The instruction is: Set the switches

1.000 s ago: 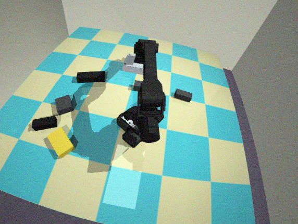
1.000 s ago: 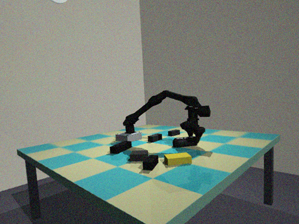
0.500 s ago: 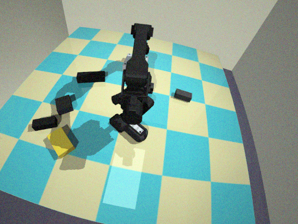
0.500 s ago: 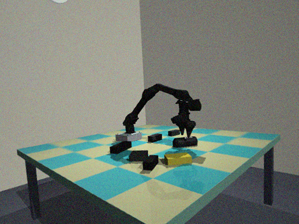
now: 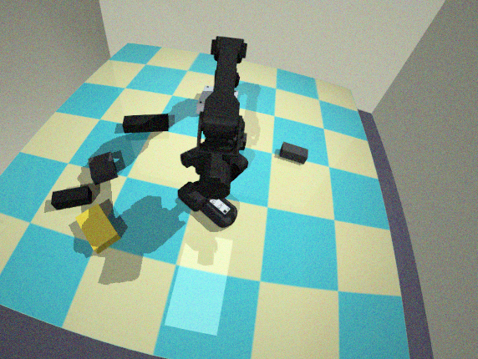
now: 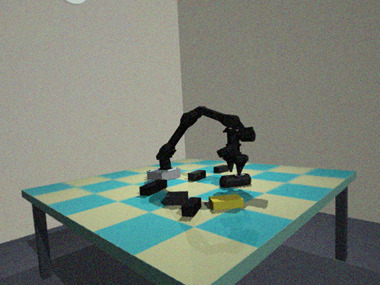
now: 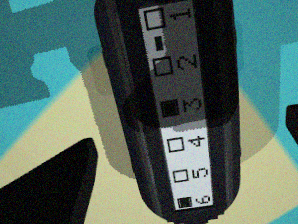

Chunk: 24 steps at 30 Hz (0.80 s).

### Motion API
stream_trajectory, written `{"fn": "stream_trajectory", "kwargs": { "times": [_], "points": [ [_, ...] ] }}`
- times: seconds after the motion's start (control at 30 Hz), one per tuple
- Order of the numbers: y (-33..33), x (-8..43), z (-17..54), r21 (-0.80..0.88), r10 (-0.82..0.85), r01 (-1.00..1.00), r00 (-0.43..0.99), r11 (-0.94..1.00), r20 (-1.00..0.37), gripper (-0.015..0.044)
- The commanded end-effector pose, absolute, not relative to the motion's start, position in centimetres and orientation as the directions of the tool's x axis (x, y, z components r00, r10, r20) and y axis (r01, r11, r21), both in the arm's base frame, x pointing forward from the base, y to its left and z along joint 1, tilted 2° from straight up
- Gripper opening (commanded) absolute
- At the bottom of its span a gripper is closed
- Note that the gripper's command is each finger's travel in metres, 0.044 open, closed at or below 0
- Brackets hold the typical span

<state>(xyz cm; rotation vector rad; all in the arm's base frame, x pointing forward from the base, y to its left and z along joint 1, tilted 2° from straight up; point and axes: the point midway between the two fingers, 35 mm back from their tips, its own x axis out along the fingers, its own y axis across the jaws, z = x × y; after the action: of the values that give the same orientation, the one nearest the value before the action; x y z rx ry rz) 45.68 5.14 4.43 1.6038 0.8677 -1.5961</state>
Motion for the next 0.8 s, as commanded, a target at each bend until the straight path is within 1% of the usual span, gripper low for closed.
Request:
{"fn": "stream_trajectory", "kwargs": {
  "times": [0.0,0.07,0.17,0.27,0.37,0.5,0.63,0.77],
  "points": [
    [5.1,45.7,4.4,0.025,-0.020,0.856,0.017,-0.517,-1.000,0.0387],
    [5.1,45.6,4.6,0.046,-0.034,0.904,0.035,-0.426,-0.999,0.0335],
    [5.1,45.5,5.0,0.089,-0.067,0.975,0.076,-0.204,-0.995,0.0256],
    [5.1,45.3,5.4,0.116,-0.098,0.993,0.118,0.029,-0.988,0.0177],
    [5.0,45.1,5.8,0.122,-0.128,0.958,0.160,0.258,-0.979,0.0099],
    [4.9,44.7,6.3,0.094,-0.167,0.838,0.215,0.537,-0.962,0.0000],
    [4.8,44.2,6.8,0.021,-0.204,0.650,0.269,0.760,-0.941,0.0000],
    [4.7,43.7,7.4,-0.085,-0.238,0.426,0.320,0.901,-0.917,0.0000]
  ]
}}
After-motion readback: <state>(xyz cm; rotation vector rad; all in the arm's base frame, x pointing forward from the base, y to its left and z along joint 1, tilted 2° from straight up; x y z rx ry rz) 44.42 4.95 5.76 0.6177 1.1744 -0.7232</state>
